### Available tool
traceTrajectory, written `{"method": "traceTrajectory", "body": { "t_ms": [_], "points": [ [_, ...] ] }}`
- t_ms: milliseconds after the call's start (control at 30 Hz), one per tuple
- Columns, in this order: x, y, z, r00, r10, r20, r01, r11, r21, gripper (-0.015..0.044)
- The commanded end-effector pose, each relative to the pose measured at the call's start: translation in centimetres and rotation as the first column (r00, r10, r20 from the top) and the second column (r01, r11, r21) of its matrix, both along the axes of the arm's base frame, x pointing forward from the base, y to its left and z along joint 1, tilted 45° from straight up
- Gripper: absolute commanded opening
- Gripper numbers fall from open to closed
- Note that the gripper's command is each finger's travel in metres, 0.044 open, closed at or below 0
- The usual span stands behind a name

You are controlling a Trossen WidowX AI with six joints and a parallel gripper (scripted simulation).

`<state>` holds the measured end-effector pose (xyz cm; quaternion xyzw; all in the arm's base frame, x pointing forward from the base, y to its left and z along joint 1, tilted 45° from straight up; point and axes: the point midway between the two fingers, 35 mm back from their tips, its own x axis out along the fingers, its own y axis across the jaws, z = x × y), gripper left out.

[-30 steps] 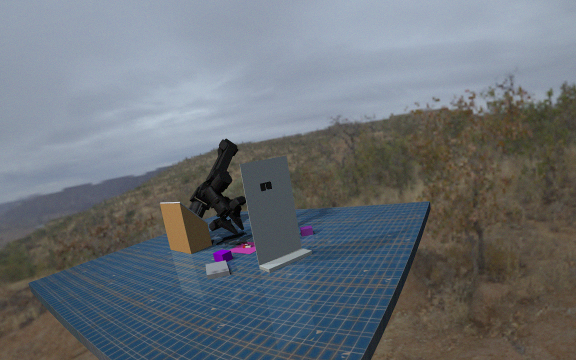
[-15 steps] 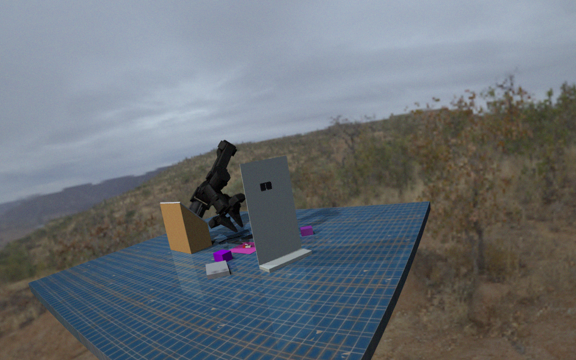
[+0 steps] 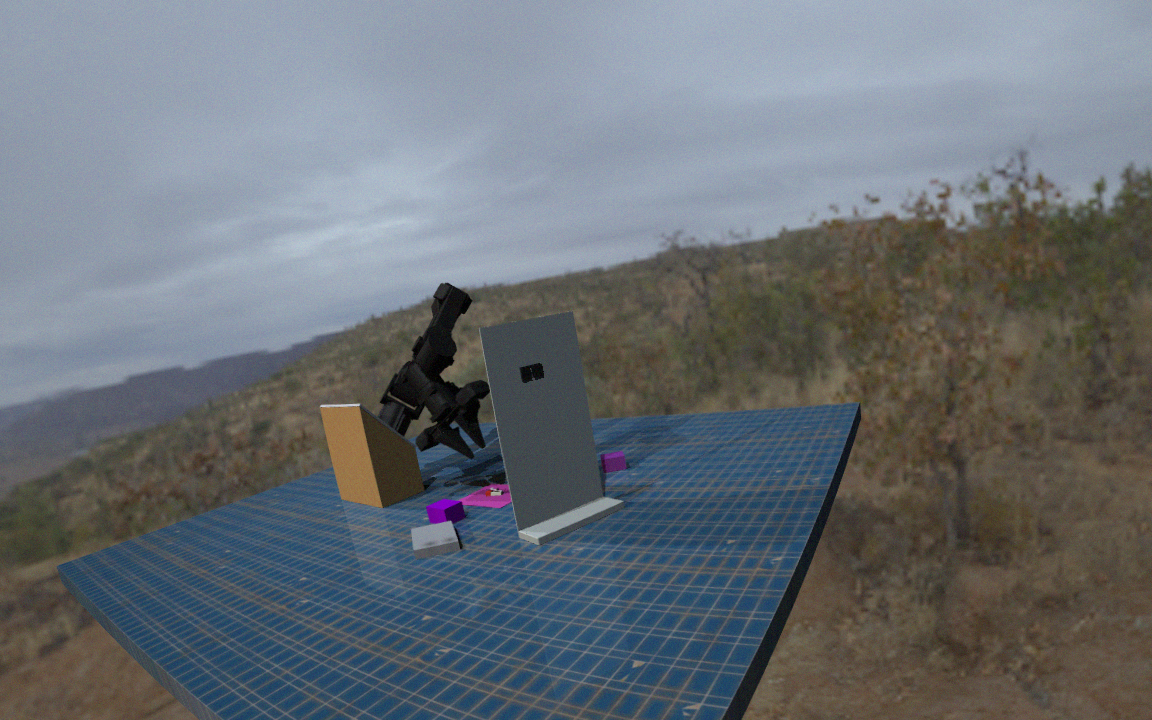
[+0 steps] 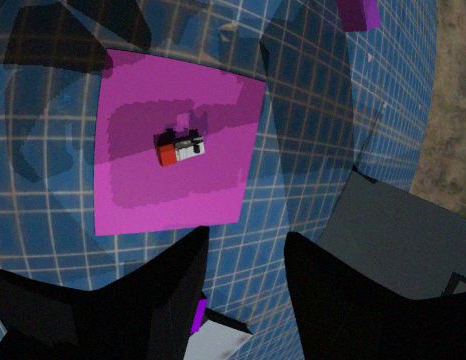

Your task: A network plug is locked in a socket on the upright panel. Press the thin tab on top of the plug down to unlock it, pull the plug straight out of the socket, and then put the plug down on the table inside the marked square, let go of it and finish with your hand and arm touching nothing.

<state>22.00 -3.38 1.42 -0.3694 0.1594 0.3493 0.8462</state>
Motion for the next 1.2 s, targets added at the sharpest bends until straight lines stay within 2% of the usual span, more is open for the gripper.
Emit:
{"method": "traceTrajectory", "body": {
  "t_ms": [0,1167],
  "points": [
    [0.0,-0.3,0.4,1.000,0.000,0.009,0.000,1.000,-0.003,0.0156],
    [-1.1,-1.4,2.8,1.000,-0.009,0.016,0.008,1.000,0.012,0.0156]
  ]
}}
